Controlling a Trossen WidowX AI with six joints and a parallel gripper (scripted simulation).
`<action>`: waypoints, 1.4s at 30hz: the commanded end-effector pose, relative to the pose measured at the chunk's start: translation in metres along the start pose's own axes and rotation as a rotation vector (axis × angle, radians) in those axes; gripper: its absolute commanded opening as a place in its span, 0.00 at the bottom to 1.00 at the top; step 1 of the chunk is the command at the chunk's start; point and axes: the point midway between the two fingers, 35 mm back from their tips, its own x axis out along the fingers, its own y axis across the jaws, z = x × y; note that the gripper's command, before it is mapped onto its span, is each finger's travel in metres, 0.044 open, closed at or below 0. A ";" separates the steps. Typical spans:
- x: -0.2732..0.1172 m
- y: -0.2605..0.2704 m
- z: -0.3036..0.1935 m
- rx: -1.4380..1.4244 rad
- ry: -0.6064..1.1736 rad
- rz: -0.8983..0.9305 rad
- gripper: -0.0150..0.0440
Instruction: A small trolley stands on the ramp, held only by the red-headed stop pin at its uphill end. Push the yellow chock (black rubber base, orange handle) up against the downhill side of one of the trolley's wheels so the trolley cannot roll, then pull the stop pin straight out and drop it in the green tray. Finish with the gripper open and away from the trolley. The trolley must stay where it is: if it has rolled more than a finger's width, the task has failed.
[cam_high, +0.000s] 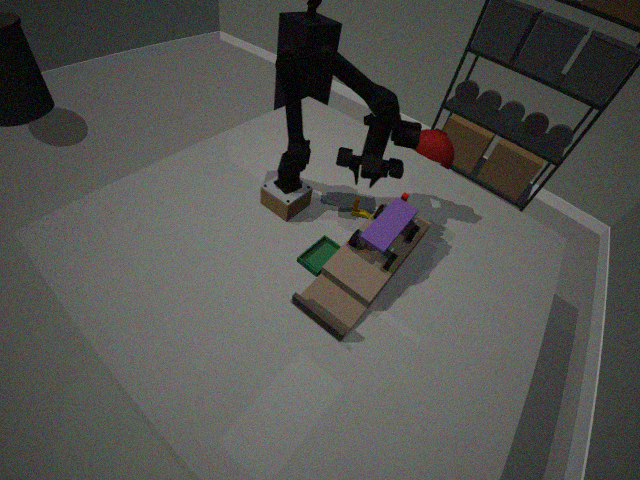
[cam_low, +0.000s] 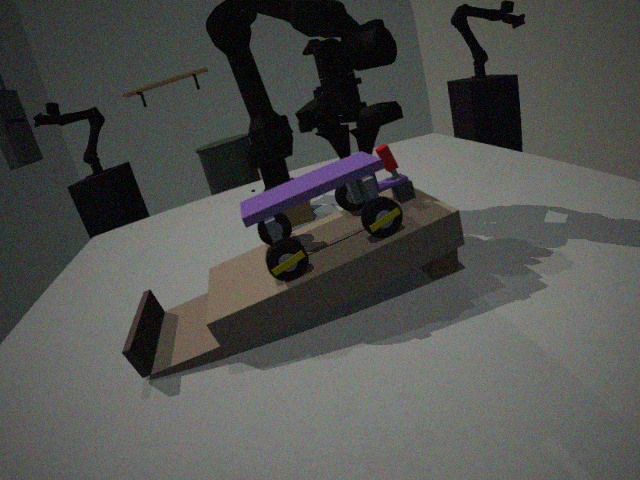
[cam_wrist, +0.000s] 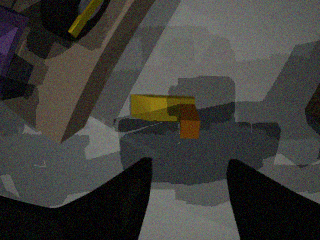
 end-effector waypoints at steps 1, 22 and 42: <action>0.014 -0.001 0.000 0.008 0.004 -0.008 0.58; 0.051 -0.002 -0.001 0.008 0.004 -0.009 0.58; 0.077 -0.003 -0.001 0.008 0.004 -0.009 0.58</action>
